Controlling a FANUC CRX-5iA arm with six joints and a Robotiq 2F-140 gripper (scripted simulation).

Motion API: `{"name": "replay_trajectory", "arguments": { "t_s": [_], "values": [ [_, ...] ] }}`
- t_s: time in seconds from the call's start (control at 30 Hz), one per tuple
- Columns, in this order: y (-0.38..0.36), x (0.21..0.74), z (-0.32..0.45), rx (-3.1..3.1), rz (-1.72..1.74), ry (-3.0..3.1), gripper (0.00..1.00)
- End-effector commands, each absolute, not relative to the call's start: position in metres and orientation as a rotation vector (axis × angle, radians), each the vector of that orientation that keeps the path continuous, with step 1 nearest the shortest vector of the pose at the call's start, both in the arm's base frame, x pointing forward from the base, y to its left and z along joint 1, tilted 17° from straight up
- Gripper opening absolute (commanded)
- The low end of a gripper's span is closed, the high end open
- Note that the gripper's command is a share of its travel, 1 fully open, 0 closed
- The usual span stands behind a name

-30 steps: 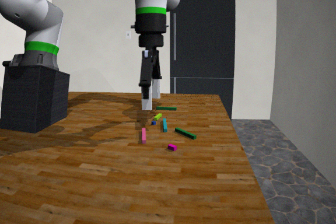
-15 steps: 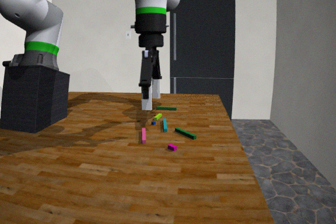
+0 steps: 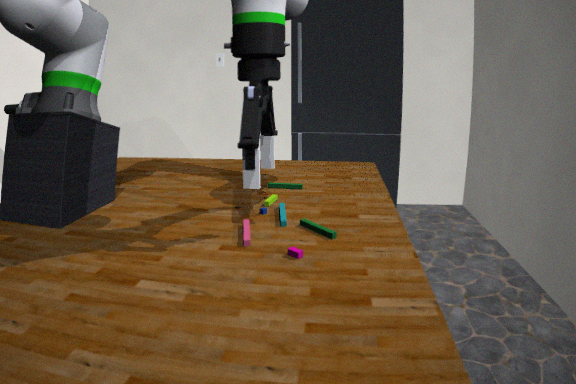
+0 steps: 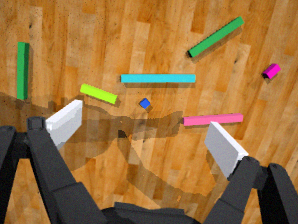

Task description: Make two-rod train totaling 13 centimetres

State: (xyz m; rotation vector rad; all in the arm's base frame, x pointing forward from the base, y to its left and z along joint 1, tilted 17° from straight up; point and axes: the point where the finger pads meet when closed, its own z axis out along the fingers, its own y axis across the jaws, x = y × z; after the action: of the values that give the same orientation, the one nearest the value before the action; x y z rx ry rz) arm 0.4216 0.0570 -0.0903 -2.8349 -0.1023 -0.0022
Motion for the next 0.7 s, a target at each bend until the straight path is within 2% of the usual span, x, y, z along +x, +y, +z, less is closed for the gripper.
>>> {"name": "replay_trajectory", "arguments": {
  "t_s": [0.0, 0.47, 0.67],
  "values": [
    [0.057, 0.422, -0.09, -2.835, -0.003, -0.102, 1.0],
    [0.056, 0.421, -0.09, -2.835, -0.003, -0.102, 1.0],
    [-0.004, 0.397, -0.109, -2.836, -0.003, -0.102, 1.0]
  ]
}}
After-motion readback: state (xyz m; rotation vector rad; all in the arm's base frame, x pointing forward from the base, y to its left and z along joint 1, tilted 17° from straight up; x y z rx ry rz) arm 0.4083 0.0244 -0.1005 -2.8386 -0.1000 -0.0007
